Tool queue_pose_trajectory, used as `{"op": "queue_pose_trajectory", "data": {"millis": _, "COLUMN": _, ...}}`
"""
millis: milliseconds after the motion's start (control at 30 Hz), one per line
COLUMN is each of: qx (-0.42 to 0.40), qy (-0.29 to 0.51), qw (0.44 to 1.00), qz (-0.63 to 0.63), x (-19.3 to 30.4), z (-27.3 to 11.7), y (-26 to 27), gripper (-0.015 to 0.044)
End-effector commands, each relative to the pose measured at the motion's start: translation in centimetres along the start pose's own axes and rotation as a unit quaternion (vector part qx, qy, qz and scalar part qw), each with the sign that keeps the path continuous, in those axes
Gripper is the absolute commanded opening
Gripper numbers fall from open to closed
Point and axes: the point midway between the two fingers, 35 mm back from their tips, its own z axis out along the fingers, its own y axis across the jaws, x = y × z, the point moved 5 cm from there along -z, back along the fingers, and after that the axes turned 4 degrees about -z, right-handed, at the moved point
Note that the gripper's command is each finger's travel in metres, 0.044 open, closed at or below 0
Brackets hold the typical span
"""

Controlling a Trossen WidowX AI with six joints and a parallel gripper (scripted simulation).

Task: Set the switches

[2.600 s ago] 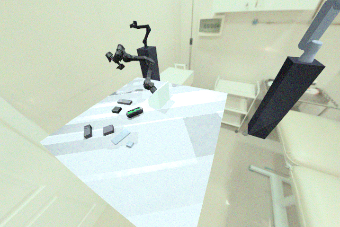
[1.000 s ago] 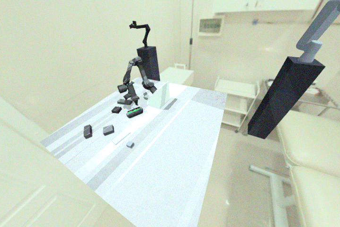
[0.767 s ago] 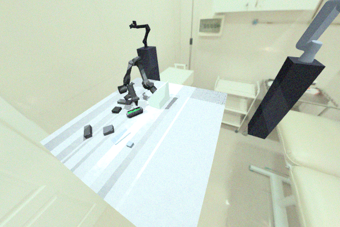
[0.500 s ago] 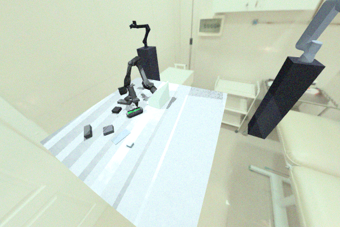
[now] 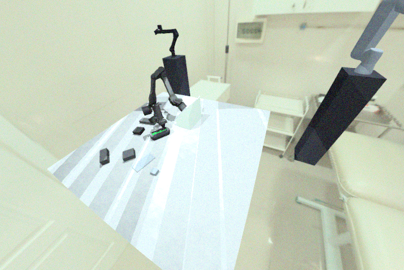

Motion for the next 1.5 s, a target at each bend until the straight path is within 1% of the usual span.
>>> {"op": "queue_pose_trajectory", "data": {"millis": 0, "qx": -0.002, "qy": 0.003, "qw": 1.0, "qz": -0.005, "x": 0.3, "z": 0.7, "y": -0.1, "gripper": 0.0}}
{"op": "queue_pose_trajectory", "data": {"millis": 1467, "qx": -0.002, "qy": 0.003, "qw": 1.0, "qz": -0.005, "x": 0.2, "z": 1.4, "y": 1.5, "gripper": 0.0}}
